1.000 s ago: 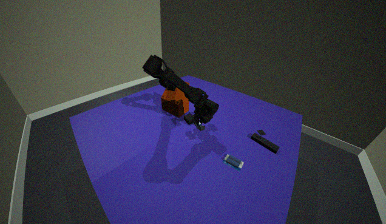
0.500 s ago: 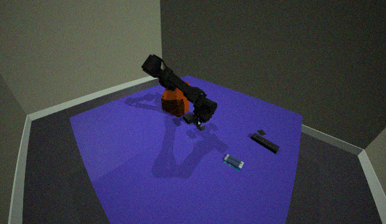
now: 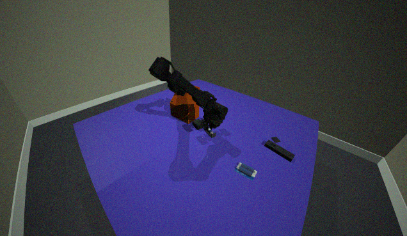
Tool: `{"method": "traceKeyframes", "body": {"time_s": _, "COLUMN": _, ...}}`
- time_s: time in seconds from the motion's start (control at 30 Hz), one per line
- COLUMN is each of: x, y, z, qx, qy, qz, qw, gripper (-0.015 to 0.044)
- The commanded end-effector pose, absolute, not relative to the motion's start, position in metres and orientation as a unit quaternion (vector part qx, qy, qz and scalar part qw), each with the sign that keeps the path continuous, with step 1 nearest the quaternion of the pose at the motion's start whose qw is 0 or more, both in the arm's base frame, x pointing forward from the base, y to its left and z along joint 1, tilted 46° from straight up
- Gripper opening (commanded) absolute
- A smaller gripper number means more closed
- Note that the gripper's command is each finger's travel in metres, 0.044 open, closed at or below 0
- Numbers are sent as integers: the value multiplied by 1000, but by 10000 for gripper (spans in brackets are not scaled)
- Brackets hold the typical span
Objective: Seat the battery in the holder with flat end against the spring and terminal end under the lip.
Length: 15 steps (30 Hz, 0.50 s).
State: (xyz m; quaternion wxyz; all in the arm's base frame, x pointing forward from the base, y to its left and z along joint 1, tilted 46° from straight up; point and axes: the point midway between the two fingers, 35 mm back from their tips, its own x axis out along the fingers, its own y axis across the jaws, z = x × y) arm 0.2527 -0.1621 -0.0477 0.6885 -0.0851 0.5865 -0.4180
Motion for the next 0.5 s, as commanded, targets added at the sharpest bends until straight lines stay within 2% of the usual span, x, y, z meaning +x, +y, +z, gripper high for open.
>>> {"method": "traceKeyframes", "body": {"time_s": 0.0, "x": 251, "y": -162, "z": -48, "qx": -87, "qy": 588, "qz": -417, "qw": 688, "gripper": 62}}
{"method": "traceKeyframes", "body": {"time_s": 0.27, "x": 251, "y": -162, "z": -48, "qx": -87, "qy": 587, "qz": -417, "qw": 689, "gripper": 62}}
{"method": "traceKeyframes", "body": {"time_s": 0.4, "x": 251, "y": -162, "z": -48, "qx": -87, "qy": 587, "qz": -417, "qw": 689, "gripper": 163}}
{"method": "traceKeyframes", "body": {"time_s": 0.47, "x": 251, "y": -161, "z": -48, "qx": -87, "qy": 587, "qz": -417, "qw": 689, "gripper": 163}}
